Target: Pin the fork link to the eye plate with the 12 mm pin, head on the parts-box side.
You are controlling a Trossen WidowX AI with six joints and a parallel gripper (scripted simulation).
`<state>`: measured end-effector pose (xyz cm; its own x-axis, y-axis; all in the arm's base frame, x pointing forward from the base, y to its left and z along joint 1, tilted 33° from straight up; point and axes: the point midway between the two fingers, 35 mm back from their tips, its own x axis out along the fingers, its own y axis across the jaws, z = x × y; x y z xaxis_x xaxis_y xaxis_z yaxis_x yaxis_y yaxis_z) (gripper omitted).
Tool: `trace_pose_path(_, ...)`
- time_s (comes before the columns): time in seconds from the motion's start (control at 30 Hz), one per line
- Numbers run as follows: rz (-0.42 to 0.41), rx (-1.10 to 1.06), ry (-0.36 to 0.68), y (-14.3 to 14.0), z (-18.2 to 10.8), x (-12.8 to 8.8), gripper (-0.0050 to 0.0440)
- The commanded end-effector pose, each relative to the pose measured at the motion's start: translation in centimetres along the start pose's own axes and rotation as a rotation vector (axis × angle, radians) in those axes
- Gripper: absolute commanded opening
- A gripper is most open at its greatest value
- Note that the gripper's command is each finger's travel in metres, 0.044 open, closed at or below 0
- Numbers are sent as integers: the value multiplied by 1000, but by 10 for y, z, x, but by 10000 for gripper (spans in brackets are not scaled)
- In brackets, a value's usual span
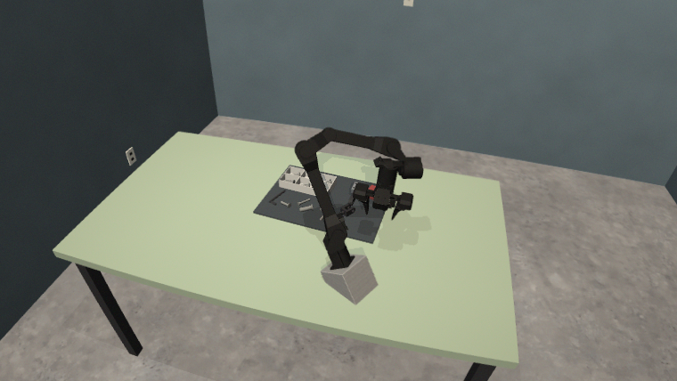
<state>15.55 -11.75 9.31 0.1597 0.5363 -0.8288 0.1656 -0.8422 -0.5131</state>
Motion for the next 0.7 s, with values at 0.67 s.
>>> trace_pose_path(0.67, 20, -43, 5, 0, -4, -3, 440)
